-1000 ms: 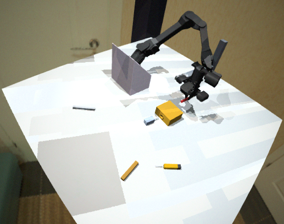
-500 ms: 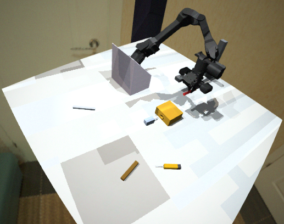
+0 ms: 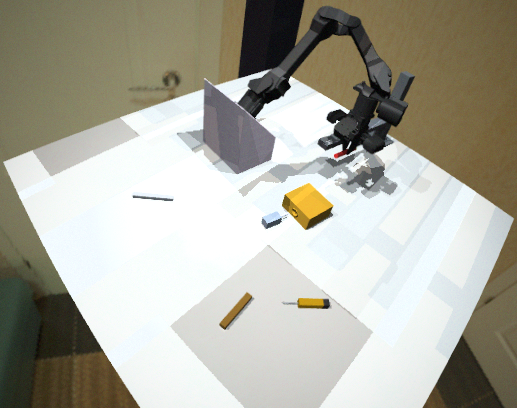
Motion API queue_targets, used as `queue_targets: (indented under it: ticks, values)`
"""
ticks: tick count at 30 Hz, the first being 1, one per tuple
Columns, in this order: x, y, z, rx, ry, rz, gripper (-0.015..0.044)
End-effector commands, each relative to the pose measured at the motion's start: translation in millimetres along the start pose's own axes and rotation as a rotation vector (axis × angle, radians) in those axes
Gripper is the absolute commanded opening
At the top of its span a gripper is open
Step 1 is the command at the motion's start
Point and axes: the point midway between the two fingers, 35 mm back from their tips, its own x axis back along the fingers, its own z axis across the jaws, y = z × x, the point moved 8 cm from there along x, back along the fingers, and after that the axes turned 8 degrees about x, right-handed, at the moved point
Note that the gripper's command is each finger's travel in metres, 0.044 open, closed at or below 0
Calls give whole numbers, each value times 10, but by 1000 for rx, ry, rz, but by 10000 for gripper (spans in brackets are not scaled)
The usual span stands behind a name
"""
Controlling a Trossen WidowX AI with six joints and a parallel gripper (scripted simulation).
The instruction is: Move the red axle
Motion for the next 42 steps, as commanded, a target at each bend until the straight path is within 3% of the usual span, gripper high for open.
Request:
queue_targets:
  ticks: [1, 21, 42]
  values:
    - [-2, -138, -150, 0, 0, -5, 0]
    - [20, -583, -865, 3, 3, 17, 0]
    - [-159, -587, -872, 1, 3, 19, 0]
